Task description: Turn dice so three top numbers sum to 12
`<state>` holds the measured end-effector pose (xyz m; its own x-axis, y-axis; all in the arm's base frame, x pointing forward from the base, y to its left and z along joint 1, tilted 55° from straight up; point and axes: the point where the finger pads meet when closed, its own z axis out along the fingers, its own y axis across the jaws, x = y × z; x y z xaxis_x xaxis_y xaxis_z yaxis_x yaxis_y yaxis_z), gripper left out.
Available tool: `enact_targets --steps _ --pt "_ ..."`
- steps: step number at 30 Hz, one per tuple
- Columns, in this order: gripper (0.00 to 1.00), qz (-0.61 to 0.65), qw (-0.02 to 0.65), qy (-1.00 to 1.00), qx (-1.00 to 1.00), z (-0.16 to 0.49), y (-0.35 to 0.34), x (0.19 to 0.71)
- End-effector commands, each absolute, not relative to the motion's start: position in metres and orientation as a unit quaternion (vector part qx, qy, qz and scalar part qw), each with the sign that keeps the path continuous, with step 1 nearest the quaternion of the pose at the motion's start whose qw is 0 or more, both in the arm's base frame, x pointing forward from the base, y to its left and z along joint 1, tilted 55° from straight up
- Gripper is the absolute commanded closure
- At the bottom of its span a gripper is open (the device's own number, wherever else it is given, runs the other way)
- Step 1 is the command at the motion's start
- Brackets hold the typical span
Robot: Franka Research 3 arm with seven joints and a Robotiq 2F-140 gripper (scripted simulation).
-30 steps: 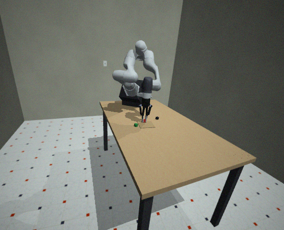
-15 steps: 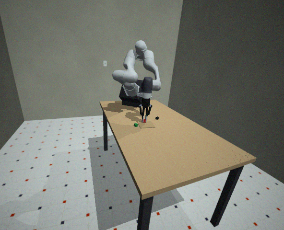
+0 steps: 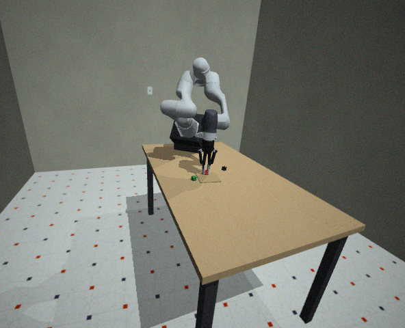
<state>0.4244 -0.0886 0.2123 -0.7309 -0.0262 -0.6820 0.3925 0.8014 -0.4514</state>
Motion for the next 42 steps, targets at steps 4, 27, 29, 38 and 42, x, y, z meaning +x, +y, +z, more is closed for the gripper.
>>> enact_targets --steps 4,27,29,38,42 --pt "0.87 -0.299 0.352 0.881 0.101 0.213 -0.088 0.425" --pt "0.75 -0.299 0.352 0.881 0.101 0.213 -0.088 0.425" --pt "0.75 -0.299 0.352 0.881 0.101 0.213 -0.088 0.425" --pt "0.75 -0.299 0.352 0.881 0.101 0.22 -0.081 0.418" --pt "0.75 -0.299 0.352 0.881 0.101 0.225 -0.076 0.414"
